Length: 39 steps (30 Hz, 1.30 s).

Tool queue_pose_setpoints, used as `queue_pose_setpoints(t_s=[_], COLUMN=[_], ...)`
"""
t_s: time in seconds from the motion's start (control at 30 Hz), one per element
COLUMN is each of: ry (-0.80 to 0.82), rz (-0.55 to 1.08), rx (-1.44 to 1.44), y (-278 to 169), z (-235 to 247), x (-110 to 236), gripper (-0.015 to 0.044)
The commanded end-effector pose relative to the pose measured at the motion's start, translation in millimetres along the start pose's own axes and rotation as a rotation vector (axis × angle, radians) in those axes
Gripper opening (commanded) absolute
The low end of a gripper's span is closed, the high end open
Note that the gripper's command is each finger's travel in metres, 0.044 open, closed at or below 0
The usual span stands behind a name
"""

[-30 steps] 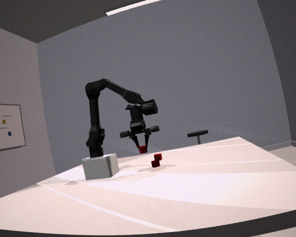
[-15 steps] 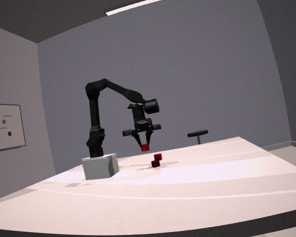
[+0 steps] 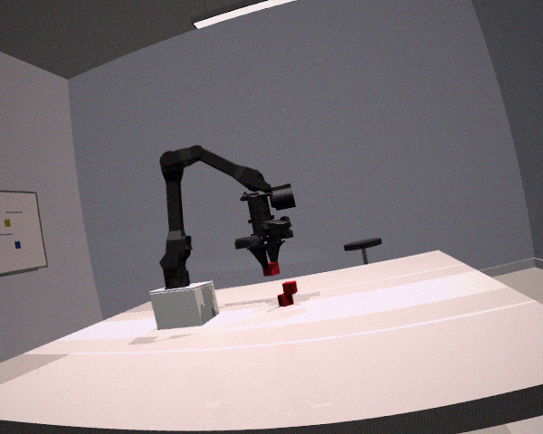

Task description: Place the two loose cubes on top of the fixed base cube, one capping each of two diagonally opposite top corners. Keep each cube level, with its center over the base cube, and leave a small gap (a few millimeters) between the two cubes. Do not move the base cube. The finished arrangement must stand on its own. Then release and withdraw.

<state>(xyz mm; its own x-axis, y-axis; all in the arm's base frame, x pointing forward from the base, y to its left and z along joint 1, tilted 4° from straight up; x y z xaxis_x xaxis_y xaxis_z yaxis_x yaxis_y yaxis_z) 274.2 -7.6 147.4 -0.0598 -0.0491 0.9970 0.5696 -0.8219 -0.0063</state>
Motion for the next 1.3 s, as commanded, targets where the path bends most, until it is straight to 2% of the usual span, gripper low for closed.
queue_pose_setpoints(t_s=[0.0,0.23,0.57,0.9,1.27], ry=[-0.001,0.001,0.001,0.001,0.001], rz=[-0.001,0.000,0.000,0.001,0.001], rx=[0.186,0.435,0.442,0.451,0.451], y=[-11,-27,-28,-29,-29], z=[11,23,23,22,22], x=[-2,-4,-6,-34,-35], gripper=[0.0105,0.0105,0.0105,0.0105,0.0105])
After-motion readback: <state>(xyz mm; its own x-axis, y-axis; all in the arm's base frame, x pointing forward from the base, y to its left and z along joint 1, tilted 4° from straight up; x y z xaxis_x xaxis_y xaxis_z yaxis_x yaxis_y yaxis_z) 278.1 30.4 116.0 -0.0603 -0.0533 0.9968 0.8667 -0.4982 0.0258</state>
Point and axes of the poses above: the point midway between the two fingers, 35 mm back from their tips, its own x axis back along the fingers, its own z axis across the jaws, y = z × x, the point moved 9 cm from there along x, back along the fingers, and after that the axes turned 15 degrees about -x, right-handed, at the moved point
